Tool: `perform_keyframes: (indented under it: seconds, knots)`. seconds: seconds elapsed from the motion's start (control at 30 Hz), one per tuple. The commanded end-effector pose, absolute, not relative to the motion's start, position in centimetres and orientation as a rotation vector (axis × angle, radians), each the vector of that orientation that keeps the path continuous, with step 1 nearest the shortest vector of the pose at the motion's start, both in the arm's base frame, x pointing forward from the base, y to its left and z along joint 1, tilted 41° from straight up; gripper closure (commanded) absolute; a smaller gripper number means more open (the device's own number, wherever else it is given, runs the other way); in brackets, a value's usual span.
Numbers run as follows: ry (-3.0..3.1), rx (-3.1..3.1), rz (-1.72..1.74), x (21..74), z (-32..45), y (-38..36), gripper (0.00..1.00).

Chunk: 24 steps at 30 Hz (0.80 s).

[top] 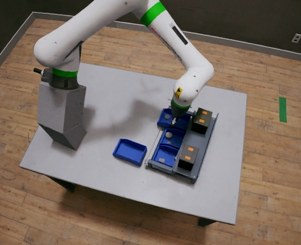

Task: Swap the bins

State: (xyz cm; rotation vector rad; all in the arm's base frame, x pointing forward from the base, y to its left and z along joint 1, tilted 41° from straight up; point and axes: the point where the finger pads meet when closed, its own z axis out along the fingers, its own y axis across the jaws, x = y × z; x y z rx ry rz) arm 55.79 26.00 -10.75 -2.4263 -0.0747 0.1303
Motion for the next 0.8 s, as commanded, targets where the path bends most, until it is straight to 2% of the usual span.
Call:
perform_keyframes:
  seconds: [0.0, 0.2, 0.23, 0.77]
  knots:
    - [-0.074, -2.427, 0.128, 55.87, -10.68, 25.93, 0.9]
    - [-0.074, -2.427, 0.128, 55.87, -10.68, 25.93, 0.9]
    - [-0.074, -2.427, 0.128, 55.87, -10.68, 25.93, 0.85]
    - [-0.074, -2.427, 0.128, 55.87, -10.68, 25.93, 0.85]
